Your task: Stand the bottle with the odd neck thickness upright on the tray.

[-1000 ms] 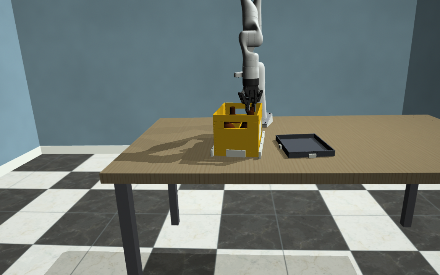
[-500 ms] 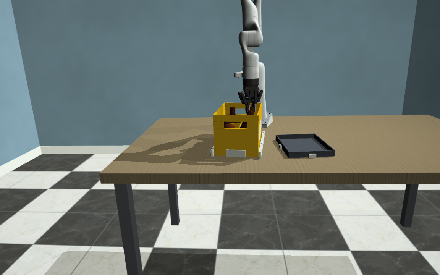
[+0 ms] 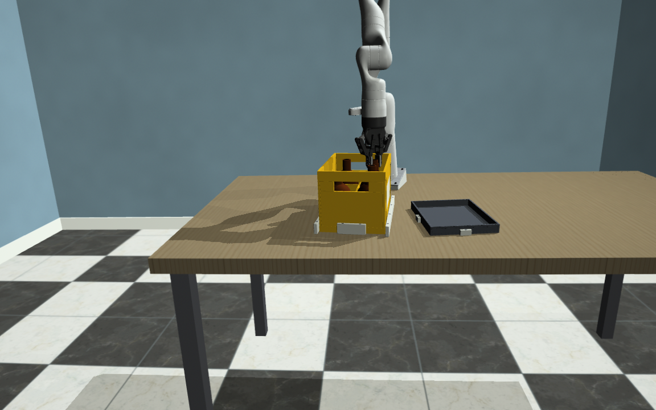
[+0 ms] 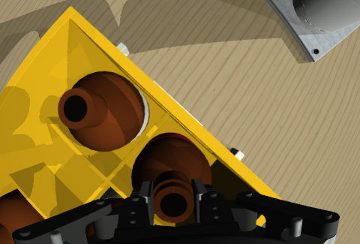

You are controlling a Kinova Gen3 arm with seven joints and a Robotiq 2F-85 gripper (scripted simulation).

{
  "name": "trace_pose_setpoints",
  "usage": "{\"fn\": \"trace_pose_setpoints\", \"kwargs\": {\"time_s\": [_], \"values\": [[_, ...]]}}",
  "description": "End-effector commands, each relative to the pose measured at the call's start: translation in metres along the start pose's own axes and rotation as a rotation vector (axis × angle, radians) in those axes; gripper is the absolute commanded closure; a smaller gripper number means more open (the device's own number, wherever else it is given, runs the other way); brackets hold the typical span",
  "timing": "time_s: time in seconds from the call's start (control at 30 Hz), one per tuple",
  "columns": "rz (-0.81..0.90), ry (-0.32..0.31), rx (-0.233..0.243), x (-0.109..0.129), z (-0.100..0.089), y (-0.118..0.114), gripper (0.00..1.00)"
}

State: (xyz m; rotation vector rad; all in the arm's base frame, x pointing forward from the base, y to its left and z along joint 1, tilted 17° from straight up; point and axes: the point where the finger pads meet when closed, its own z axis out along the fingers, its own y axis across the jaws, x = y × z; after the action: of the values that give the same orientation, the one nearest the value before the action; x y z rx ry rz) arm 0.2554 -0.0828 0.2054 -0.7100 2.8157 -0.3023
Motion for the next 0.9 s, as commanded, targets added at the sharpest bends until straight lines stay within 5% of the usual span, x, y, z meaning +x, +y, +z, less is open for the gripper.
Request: {"fn": "trace_pose_setpoints", "kwargs": {"time_s": [0.0,0.87], "values": [[0.000,0.000,-0.001,-0.0001,0.0004,-0.0001,1.00],[0.000,0.000,-0.001,-0.0003,-0.0029,0.0000,1.00]]}}
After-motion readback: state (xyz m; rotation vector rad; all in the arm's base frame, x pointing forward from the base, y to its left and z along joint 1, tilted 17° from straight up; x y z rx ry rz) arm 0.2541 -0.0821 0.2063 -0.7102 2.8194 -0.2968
